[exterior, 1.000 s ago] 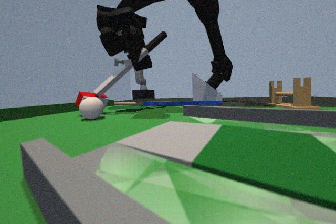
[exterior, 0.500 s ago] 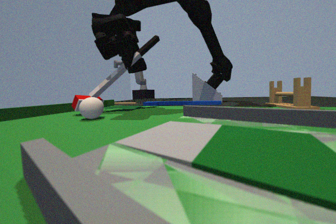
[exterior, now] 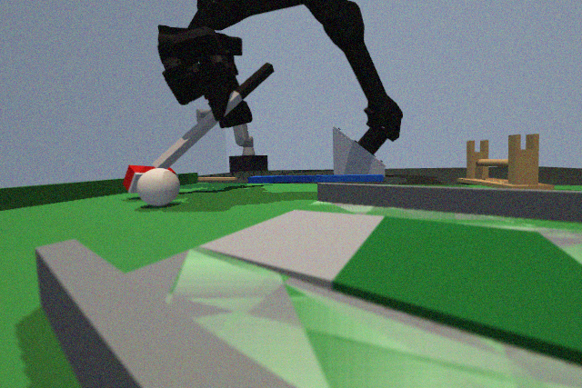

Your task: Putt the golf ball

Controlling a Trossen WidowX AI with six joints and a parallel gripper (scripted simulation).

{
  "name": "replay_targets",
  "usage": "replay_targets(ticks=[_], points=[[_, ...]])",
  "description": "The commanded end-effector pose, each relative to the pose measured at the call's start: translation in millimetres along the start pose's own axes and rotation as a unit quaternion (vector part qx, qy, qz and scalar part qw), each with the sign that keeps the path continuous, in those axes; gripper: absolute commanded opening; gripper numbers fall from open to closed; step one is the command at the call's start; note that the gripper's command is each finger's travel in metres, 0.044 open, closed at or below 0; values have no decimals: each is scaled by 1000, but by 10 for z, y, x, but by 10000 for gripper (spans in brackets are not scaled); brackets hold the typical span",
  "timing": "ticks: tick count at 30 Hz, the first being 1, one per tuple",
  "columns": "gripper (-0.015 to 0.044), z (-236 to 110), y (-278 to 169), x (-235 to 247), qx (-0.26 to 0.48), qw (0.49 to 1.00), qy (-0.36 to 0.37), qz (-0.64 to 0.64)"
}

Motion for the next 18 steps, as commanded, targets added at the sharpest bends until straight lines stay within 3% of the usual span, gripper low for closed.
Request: replay_targets(ticks=[1,11,18], points=[[0,97,-240,133,-4,1000,0,-2],[0,579,-1322,329,1,1000,3,-6],[0,593,-1417,342,2,1000,3,-6]])
Point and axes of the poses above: the point midway between the two fingers, 35 mm back from their tips, its own z axis out along the fingers, its own x axis across the jaws, y = z × x, the point moved 7 cm from there along -z, back along the fingers, and after that the axes turned 12 degrees about z, right-handed, at the moved point
